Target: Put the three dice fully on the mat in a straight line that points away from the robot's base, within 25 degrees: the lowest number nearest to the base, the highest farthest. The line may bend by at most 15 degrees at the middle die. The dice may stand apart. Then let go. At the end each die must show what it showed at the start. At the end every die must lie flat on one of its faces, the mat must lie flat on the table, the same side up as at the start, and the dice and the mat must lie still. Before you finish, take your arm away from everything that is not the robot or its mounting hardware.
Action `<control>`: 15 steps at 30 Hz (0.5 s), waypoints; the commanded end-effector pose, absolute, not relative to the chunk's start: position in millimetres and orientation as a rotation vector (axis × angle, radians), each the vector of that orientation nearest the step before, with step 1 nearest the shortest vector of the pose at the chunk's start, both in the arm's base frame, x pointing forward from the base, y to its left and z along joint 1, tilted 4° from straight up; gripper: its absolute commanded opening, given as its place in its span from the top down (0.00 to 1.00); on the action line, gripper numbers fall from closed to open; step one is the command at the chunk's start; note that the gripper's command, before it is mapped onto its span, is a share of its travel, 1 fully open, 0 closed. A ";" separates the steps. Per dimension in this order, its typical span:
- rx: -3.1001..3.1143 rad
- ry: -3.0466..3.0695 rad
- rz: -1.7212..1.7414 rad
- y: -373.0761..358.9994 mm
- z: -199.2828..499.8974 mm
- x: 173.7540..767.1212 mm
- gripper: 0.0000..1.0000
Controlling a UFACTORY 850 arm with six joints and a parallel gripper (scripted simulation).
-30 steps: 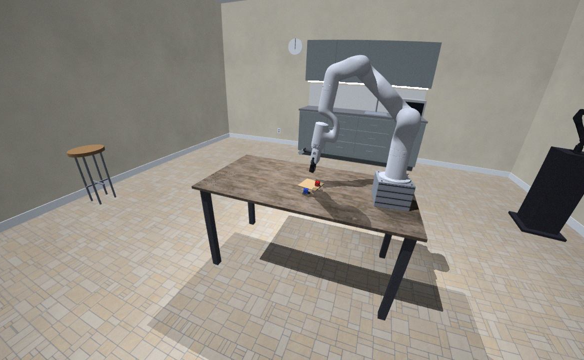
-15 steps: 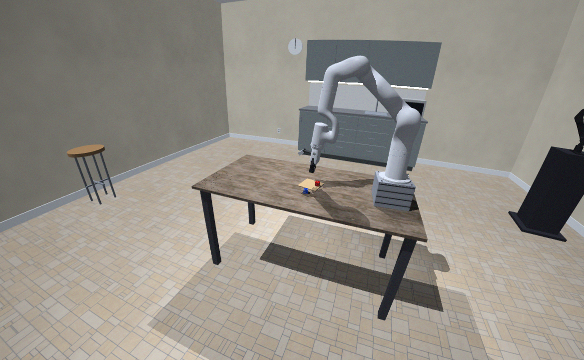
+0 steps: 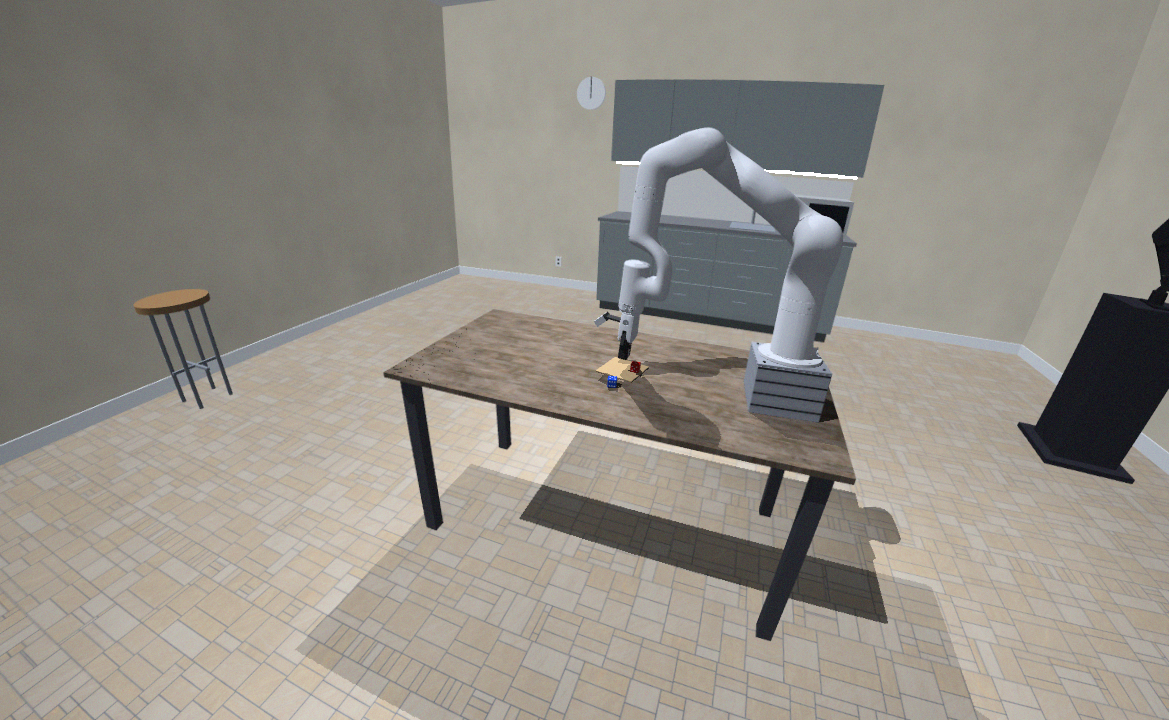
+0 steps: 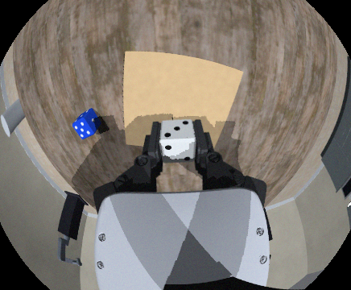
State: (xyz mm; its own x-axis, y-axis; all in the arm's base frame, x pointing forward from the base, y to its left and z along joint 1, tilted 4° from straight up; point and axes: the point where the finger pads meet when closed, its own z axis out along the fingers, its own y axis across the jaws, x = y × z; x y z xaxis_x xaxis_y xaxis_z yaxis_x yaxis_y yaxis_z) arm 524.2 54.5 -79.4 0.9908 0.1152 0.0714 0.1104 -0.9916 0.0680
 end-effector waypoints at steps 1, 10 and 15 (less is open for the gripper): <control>3.070 0.173 0.016 53.5 -99.6 527.1 0.73; 3.070 0.173 0.016 52.4 -115.7 527.6 0.73; 3.070 0.173 0.016 52.2 -118.9 527.6 0.73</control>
State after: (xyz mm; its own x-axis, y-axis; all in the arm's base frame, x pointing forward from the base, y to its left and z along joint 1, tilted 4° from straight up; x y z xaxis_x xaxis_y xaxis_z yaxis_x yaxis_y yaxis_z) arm 526.2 52.1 -116.9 0.9928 0.1139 0.0370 0.1111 -0.9913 0.0710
